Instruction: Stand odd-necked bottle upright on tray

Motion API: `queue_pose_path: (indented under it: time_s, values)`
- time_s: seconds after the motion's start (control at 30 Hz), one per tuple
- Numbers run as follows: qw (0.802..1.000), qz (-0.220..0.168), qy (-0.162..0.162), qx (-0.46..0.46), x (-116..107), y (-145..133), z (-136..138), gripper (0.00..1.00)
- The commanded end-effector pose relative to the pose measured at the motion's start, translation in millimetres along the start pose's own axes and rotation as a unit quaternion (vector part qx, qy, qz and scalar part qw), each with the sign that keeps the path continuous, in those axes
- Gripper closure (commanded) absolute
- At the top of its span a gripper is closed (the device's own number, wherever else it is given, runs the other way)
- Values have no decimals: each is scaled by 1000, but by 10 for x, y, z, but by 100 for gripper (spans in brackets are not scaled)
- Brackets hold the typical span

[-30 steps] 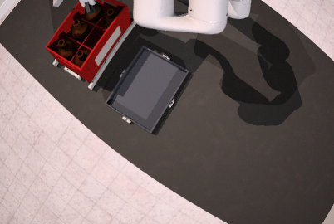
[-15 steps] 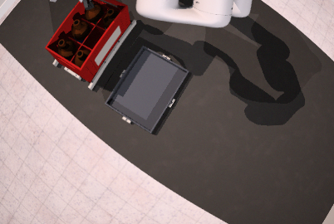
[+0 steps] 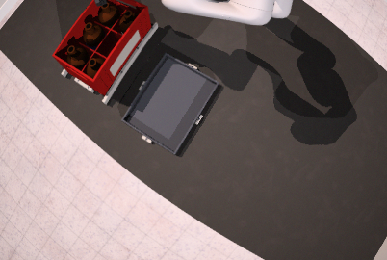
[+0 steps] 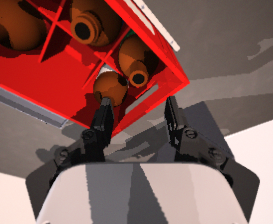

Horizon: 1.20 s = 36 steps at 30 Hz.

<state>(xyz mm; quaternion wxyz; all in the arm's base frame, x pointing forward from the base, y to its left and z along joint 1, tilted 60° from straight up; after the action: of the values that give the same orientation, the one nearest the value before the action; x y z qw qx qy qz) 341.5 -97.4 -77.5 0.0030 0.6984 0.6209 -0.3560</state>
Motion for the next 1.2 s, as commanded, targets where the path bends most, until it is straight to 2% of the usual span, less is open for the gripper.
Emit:
queue_pose_path:
  time_s: [0.0, 0.07, 0.1, 1.17]
  values:
    - [1000, 2, 0, -1, -60, 9, -3, 35]
    - [1000, 2, 0, -1, -60, 9, -3, 35]
    - [1000, 2, 0, -1, -60, 9, -3, 100]
    - [1000, 2, 0, -1, -60, 9, -3, 100]
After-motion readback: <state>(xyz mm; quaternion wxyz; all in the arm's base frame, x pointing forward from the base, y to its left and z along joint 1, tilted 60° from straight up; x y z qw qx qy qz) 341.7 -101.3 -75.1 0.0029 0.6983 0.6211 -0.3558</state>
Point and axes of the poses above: the point where the finger pads meet when closed, its own x axis out along the fingers, its own z axis across the jaws, y = z × x, the point moved 4 cm from there along -x, back along the fingers, and after that the axes turned 1 degree about -x, right-handed, at the moved point
